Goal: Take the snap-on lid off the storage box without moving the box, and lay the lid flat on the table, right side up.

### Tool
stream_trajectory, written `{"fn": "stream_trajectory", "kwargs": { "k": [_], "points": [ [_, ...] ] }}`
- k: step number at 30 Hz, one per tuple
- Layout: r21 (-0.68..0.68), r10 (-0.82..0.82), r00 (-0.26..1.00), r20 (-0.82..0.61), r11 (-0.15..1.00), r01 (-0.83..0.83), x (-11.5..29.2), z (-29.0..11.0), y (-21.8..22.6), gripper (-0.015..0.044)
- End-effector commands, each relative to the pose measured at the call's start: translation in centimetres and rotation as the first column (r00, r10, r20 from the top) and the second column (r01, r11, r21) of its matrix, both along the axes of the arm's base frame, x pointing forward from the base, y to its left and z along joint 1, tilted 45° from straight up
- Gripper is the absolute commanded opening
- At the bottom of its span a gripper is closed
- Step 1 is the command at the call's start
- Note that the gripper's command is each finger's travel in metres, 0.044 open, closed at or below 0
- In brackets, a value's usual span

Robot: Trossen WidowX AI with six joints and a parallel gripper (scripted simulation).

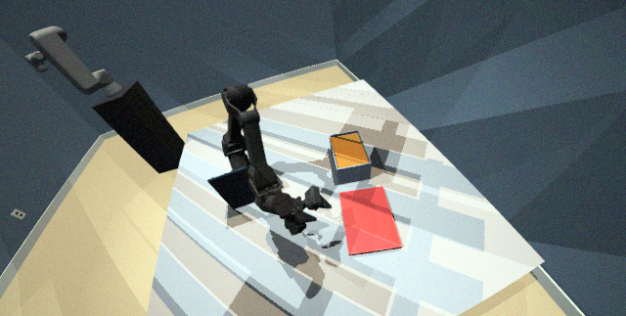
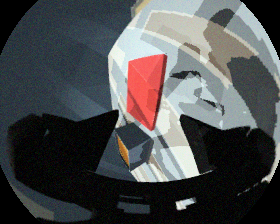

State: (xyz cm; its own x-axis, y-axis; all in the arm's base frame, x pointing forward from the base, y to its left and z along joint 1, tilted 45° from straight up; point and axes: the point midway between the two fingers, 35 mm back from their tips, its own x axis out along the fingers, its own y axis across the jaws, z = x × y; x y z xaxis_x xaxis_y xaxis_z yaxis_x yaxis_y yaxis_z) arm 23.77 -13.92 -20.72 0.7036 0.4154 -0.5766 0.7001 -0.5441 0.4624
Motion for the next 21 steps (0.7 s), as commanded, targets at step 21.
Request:
{"fn": "stream_trajectory", "kwargs": {
  "k": [21],
  "points": [
    [0.002,0.003,1.0,0.001,1.0,-0.003,-1.0,2.6,-2.3,0.044]
  ]
}}
